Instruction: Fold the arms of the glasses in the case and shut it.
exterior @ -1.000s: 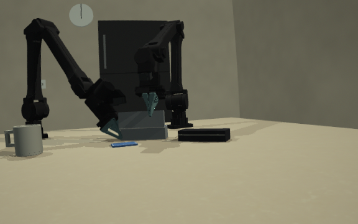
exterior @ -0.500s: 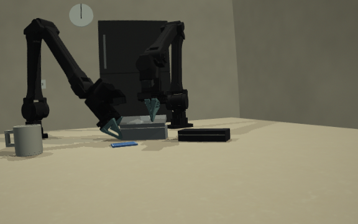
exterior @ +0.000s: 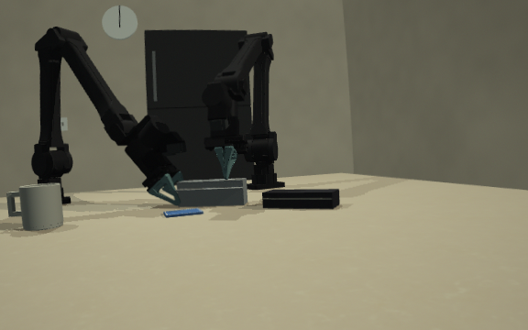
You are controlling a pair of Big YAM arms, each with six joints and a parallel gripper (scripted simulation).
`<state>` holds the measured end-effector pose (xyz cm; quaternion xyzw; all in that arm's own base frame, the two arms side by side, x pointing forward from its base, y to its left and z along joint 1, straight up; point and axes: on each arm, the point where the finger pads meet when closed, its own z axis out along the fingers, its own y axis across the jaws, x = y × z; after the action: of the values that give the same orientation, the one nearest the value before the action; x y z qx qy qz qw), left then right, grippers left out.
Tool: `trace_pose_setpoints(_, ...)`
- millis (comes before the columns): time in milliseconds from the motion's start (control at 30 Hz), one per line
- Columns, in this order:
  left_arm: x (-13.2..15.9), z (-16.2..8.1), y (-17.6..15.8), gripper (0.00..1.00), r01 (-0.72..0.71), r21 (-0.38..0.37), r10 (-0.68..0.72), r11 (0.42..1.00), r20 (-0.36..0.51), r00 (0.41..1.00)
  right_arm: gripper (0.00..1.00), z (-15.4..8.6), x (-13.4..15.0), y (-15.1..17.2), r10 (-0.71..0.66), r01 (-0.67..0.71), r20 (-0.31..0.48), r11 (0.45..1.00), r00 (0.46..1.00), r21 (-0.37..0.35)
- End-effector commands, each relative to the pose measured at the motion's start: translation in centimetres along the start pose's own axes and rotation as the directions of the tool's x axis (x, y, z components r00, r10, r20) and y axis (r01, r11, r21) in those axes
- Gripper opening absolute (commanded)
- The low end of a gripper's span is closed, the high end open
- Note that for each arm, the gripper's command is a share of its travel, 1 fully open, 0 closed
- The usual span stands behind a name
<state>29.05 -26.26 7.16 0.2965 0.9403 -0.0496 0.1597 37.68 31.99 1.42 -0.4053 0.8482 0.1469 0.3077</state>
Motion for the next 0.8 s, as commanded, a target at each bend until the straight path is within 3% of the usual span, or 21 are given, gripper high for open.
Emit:
trace_pose_setpoints(0, 0.0, -0.5, -0.5, 0.00, 0.002, 0.004, -0.002, 1.000, 0.023, 1.000, 0.57, -0.7, -4.3, -1.0, 0.000, -0.001, 0.089, 1.000, 0.996, 0.018)
trace_pose_setpoints(167, 0.1, -0.7, -0.5, 0.00, 0.003, 0.006, -0.003, 1.000, 0.038, 0.999, 0.57, -0.7, -4.3, -1.0, 0.000, -0.001, 0.089, 1.000, 0.996, 0.018)
trace_pose_setpoints(333, 0.8, 0.0, -0.2, 0.00, 0.006, -0.001, -0.006, 1.000, 0.000, 1.000, 0.57, -0.7, -4.3, -1.0, 0.000, -0.001, 0.089, 1.000, 0.996, 0.018)
trace_pose_setpoints(767, -1.9, -1.4, -0.3, 0.00, 0.013, 0.005, -0.013, 1.000, 0.060, 0.998, 0.57, -0.7, -4.3, -1.0, 0.000, -0.001, 0.089, 1.000, 0.996, 0.018)
